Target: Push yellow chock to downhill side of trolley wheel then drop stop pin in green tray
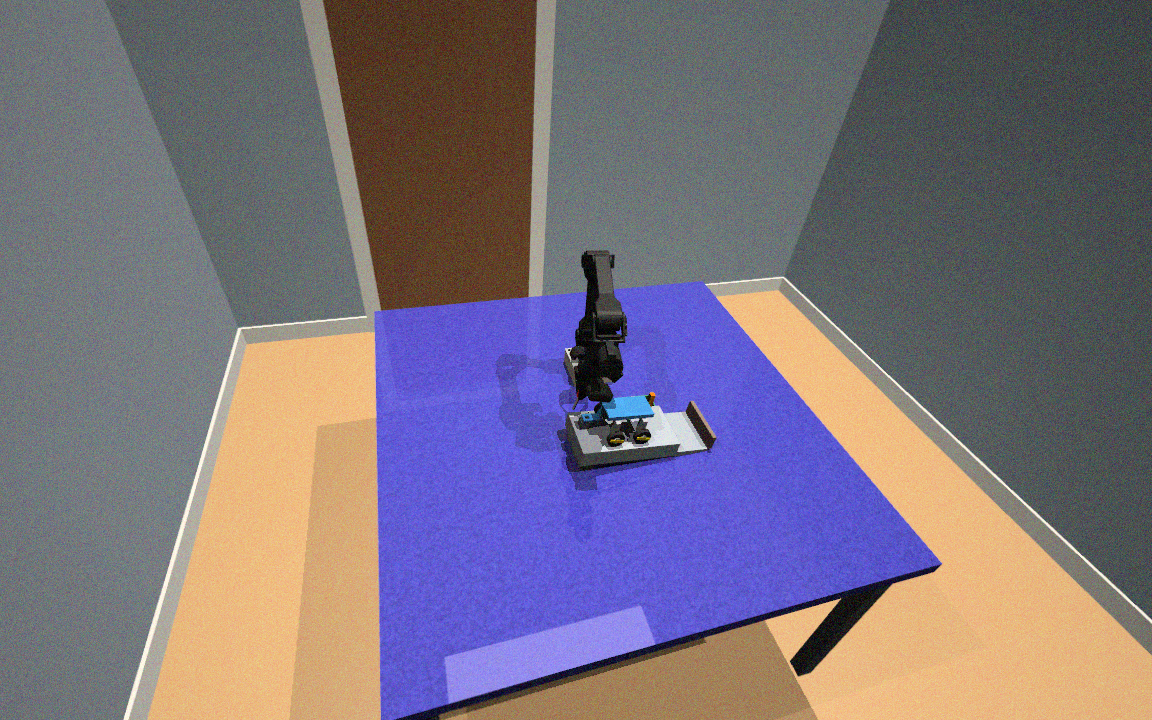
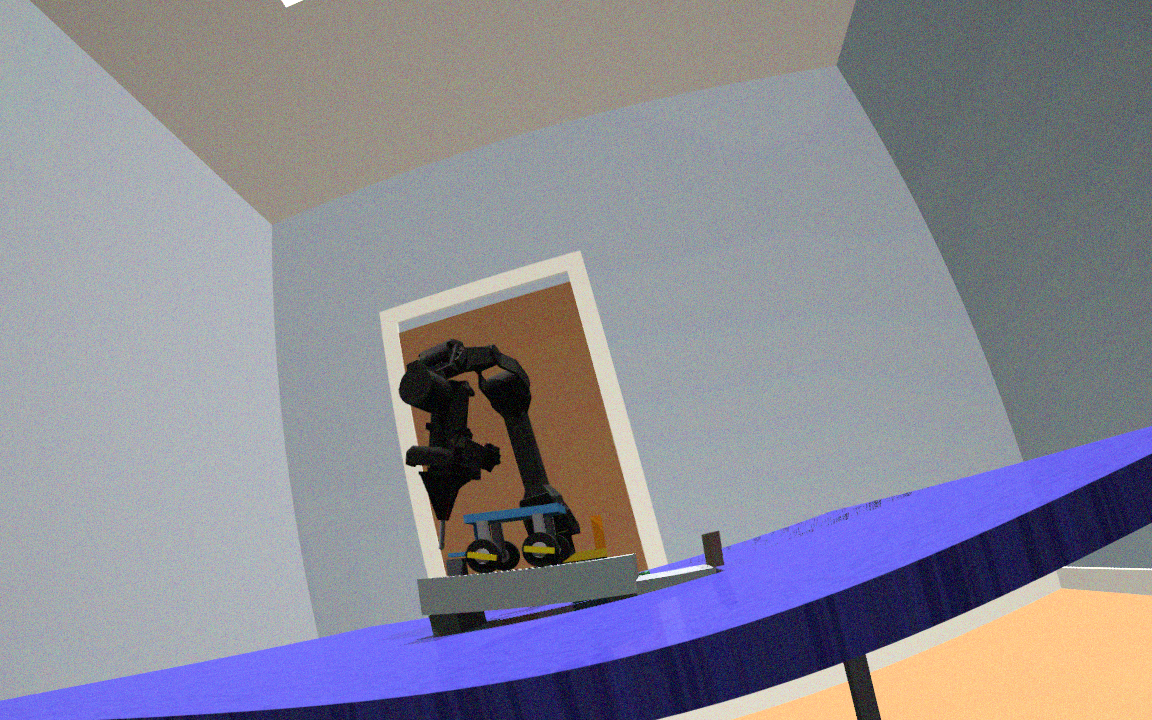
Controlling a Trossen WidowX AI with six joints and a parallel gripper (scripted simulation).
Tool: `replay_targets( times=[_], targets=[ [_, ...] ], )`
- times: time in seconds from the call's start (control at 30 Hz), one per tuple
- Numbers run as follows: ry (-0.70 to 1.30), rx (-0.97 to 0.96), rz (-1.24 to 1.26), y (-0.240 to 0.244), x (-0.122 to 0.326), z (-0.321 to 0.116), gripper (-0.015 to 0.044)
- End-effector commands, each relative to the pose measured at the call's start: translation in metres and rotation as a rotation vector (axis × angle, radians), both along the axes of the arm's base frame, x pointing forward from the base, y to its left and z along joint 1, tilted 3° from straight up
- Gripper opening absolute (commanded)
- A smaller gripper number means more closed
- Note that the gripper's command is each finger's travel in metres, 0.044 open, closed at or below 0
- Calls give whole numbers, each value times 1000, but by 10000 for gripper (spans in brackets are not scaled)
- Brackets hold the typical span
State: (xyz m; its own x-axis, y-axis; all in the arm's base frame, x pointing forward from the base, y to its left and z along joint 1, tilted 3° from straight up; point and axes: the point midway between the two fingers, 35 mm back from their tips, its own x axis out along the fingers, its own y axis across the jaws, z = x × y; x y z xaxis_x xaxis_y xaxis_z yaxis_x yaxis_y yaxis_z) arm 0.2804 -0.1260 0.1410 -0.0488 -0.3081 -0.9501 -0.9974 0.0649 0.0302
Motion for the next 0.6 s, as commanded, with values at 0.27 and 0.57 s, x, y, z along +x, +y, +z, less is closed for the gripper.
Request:
replay_targets(
  times=[0.27,0.57],
  targets=[
    [-4,-5,3,0,-39,1,0],
    [-2,-6,3,0,-60,3,0]
  ],
)
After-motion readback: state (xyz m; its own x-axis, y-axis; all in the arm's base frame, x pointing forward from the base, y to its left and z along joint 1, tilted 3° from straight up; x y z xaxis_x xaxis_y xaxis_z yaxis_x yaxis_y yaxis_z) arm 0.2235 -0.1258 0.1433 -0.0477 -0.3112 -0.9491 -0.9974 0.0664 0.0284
